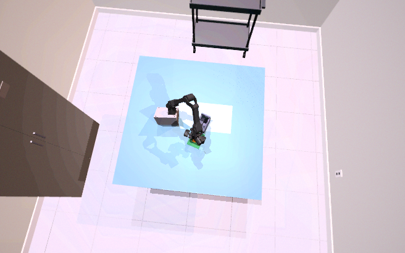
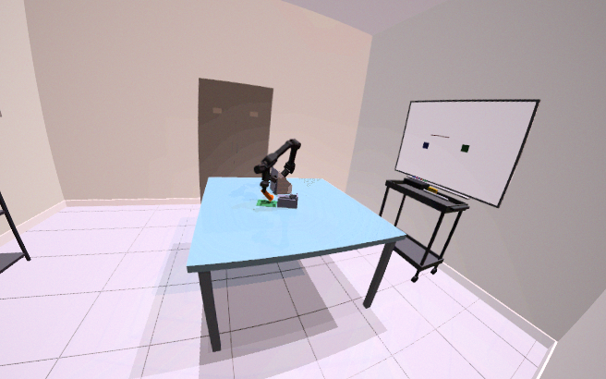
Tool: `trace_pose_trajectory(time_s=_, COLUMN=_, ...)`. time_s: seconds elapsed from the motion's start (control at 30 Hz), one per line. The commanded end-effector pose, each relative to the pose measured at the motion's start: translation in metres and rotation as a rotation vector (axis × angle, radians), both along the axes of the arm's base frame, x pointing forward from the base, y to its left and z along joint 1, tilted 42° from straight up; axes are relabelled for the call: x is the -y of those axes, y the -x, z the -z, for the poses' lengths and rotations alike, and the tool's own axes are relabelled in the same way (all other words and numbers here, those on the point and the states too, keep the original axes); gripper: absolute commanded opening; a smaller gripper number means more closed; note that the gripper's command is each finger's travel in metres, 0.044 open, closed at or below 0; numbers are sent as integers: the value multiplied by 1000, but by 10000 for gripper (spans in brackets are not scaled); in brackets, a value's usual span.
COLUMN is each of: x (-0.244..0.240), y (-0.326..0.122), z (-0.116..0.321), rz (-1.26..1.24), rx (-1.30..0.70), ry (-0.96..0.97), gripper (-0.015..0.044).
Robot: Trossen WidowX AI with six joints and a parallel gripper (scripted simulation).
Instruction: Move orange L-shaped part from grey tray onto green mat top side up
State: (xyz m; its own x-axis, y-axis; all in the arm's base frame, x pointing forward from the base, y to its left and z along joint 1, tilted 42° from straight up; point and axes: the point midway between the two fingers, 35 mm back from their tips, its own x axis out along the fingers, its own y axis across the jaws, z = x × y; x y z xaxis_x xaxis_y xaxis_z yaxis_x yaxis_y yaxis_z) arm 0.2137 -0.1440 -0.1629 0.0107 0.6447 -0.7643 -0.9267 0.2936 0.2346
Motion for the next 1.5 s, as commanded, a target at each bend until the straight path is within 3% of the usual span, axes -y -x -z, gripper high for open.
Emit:
trace_pose_trajectory(time_s=0.0, x=-6, y=1, z=5, rz=5, rx=-4, ry=-6, gripper=0)
trace_pose_trajectory(time_s=0.7, x=-12, y=1, z=13, rz=-1, rx=-4, ry=-5, gripper=0)
trace_pose_trajectory(time_s=1.03, x=-10, y=1, z=10, rz=-1, rx=-4, ry=-5, gripper=262)
trace_pose_trajectory(time_s=1.2, x=32, y=0, z=-36, rz=3, rx=-5, ry=-4, gripper=394)
trace_pose_trajectory(time_s=1.3, x=46, y=2, z=-55, rz=5, rx=-5, ry=-4, gripper=400)
trace_pose_trajectory(time_s=1.47, x=47, y=-1, z=-51, rz=19, rx=7, ry=10, gripper=400)
